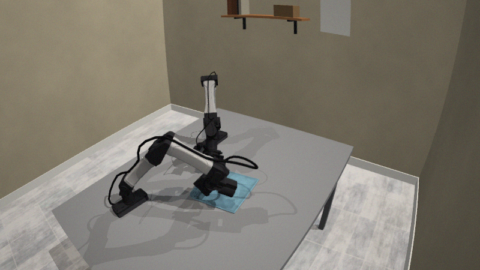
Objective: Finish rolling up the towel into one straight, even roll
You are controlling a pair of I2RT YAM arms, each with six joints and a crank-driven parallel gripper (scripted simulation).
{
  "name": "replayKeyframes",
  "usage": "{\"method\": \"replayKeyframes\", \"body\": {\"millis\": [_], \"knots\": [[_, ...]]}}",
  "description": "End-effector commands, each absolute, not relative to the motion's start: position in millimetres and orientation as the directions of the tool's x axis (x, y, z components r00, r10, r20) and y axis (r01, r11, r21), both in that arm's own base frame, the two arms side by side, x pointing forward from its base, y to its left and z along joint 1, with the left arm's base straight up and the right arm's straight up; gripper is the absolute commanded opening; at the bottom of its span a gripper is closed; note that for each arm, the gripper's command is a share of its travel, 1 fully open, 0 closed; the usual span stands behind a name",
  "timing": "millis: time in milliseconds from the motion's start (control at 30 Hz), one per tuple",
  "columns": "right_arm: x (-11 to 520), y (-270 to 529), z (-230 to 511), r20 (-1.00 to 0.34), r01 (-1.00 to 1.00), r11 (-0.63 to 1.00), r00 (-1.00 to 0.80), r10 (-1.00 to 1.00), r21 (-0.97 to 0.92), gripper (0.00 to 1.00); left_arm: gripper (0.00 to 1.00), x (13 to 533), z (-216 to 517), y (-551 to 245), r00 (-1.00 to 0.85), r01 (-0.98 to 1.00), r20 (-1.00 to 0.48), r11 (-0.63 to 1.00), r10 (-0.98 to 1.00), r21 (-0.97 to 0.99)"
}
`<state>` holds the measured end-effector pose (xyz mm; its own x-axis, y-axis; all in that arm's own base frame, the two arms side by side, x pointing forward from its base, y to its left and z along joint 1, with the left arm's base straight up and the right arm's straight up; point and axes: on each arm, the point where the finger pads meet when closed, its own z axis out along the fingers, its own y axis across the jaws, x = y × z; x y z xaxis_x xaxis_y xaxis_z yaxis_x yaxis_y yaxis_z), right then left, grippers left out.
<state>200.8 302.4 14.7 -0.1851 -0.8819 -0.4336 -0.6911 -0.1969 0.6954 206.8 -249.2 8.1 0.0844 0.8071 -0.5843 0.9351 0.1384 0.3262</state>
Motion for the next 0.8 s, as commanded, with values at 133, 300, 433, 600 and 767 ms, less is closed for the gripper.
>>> {"method": "replayKeyframes", "body": {"millis": [133,300,433,600,767], "knots": [[199.7,302.5,16.8,-0.429,-0.679,-0.198,-0.189,-0.883,0.707,0.57,0.38,214.7,16.5,-258.1,0.089,0.926,-0.604,0.157,0.792,0.342],[199.7,302.5,22.2,-0.429,-0.679,-0.198,-0.189,-0.883,0.707,0.74,0.38,214.7,16.5,-258.1,0.089,0.926,-0.604,0.157,0.792,0.342],[199.7,302.5,23.3,-0.429,-0.679,-0.198,-0.189,-0.883,0.707,0.82,0.38,214.7,16.5,-258.1,0.089,0.926,-0.604,0.157,0.792,0.342],[206.0,298.8,28.4,-0.429,-0.679,-0.198,-0.189,-0.883,0.707,0.85,0.38,214.7,16.7,-258.1,0.078,0.932,-0.608,0.158,0.79,0.325],[224.5,287.7,43.1,-0.429,-0.679,-0.198,-0.189,-0.883,0.707,0.85,0.38,214.7,17.4,-258.1,0.038,0.951,-0.62,0.161,0.784,0.262]]}}
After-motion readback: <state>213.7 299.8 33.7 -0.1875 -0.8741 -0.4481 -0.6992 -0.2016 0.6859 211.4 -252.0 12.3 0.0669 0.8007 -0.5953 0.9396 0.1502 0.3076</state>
